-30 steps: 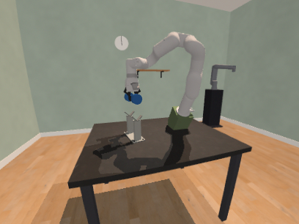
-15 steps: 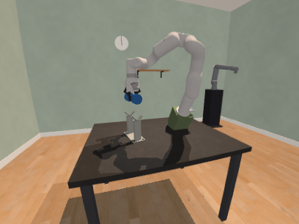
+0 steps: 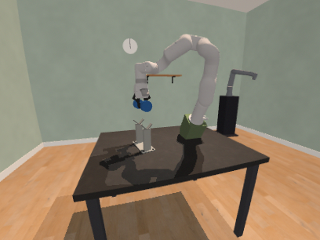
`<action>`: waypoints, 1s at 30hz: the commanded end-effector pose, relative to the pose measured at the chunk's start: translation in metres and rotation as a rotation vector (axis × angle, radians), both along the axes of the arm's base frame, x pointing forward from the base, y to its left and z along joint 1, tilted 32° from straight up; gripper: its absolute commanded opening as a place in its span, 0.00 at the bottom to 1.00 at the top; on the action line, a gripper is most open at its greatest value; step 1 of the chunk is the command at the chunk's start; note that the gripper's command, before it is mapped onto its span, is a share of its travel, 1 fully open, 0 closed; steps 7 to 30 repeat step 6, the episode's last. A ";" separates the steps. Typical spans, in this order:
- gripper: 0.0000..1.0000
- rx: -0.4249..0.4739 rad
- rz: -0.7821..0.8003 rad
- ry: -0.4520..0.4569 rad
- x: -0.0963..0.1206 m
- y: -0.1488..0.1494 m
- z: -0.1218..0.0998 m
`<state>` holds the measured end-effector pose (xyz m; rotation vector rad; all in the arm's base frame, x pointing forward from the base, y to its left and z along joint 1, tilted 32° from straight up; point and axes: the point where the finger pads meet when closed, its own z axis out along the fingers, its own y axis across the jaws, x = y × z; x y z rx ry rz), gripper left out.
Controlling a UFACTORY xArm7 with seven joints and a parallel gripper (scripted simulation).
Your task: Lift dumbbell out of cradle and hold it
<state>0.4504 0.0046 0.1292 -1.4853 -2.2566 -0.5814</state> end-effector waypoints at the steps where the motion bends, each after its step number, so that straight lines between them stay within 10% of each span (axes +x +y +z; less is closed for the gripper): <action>1: 0.00 -0.002 -0.003 -0.004 0.002 -0.002 0.001; 30: 0.00 -0.002 -0.003 -0.004 0.002 -0.002 0.001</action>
